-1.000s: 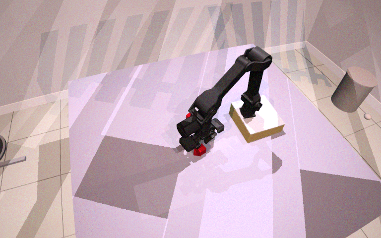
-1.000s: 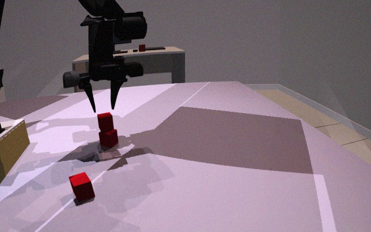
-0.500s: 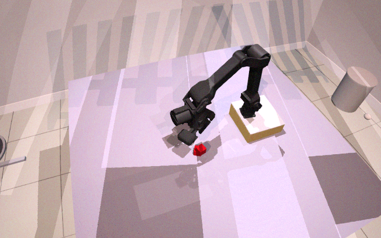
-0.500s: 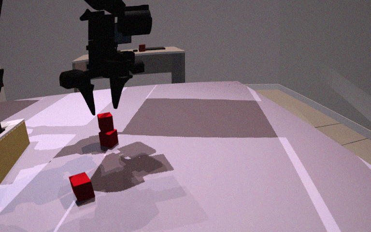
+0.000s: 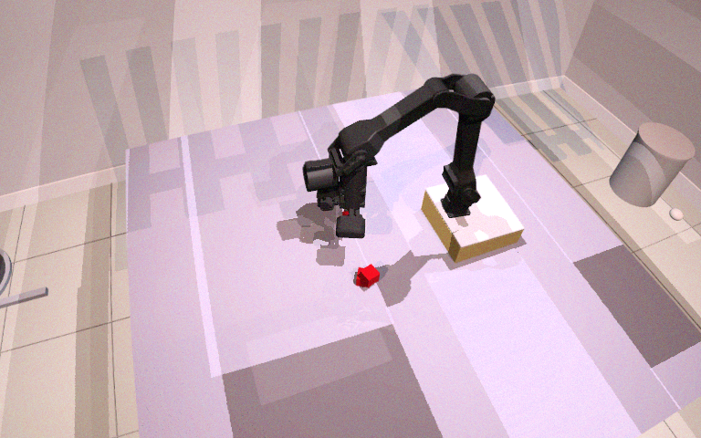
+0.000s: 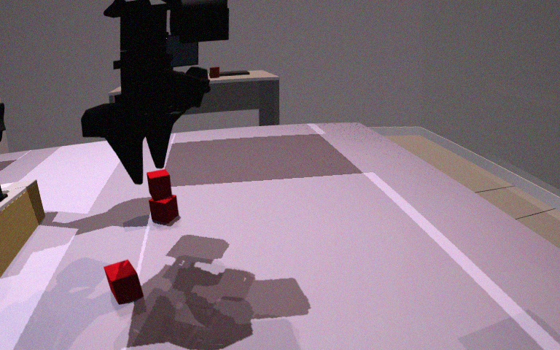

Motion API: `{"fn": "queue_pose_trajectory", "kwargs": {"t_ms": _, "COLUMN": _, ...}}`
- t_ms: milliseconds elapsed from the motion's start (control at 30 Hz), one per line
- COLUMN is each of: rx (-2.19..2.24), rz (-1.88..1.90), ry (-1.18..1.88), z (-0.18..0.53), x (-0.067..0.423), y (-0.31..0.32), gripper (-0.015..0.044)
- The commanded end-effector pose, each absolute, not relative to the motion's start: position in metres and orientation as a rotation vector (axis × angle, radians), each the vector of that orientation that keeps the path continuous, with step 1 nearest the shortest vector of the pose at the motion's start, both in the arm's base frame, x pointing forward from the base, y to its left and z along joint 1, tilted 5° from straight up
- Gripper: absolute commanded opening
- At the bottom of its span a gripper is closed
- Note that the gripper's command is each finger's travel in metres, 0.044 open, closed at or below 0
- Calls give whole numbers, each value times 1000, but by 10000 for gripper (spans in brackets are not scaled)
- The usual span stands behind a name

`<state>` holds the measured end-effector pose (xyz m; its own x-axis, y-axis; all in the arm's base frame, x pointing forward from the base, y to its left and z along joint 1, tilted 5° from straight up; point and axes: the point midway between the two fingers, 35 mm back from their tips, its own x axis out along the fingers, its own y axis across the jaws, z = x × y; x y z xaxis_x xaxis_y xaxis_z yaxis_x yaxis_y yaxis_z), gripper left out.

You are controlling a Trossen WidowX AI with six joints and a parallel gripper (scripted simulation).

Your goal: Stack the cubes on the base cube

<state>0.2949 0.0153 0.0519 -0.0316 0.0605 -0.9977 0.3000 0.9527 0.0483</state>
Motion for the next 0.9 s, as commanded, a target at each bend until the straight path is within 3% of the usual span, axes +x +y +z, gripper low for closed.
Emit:
{"fn": "queue_pose_trajectory", "kwargs": {"t_ms": 0, "rx": 181, "rz": -98, "ry": 1598, "z": 56, "x": 293, "y": -1, "gripper": 265}}
{"fn": "queue_pose_trajectory", "kwargs": {"t_ms": 633, "rx": -382, "rz": 477, "ry": 1544, "z": 69, "x": 268, "y": -88, "gripper": 265}}
{"fn": "queue_pose_trajectory", "kwargs": {"t_ms": 867, "rx": -401, "rz": 497, "ry": 1539, "z": 68, "x": 267, "y": -91, "gripper": 265}}
